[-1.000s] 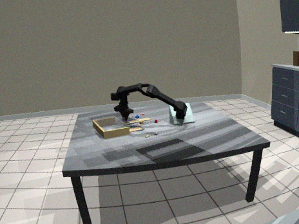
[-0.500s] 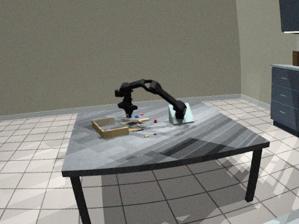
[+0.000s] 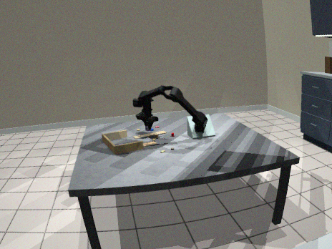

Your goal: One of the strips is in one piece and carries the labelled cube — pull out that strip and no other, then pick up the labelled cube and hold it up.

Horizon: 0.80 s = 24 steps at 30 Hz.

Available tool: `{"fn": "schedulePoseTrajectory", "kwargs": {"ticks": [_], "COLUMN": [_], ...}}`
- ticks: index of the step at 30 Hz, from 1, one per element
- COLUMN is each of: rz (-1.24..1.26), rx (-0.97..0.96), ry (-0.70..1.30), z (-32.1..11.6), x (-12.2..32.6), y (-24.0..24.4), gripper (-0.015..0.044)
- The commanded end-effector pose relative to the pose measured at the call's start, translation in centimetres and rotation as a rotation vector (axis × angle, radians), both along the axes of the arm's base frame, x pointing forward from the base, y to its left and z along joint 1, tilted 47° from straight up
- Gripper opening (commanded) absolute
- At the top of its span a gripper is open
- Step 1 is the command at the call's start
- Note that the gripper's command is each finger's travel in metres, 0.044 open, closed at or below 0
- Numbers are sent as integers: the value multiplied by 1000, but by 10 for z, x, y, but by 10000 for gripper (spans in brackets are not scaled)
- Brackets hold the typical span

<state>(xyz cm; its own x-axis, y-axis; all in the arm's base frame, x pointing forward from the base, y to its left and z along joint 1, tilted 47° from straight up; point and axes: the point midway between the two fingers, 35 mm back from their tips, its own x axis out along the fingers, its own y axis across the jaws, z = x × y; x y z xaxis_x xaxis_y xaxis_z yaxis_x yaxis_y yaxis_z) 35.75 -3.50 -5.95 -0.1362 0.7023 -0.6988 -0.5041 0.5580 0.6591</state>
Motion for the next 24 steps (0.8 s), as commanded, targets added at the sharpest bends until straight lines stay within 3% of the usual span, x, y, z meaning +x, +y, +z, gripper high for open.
{"fn": "schedulePoseTrajectory", "kwargs": {"ticks": [1,14,24], "rz": [7,7,7], "rx": [-1,0,-1], "ry": [4,7,7], "z": [2,9,31], "x": [-16,-57,-53], "y": [1,5,-18], "gripper": [0,0,0]}}
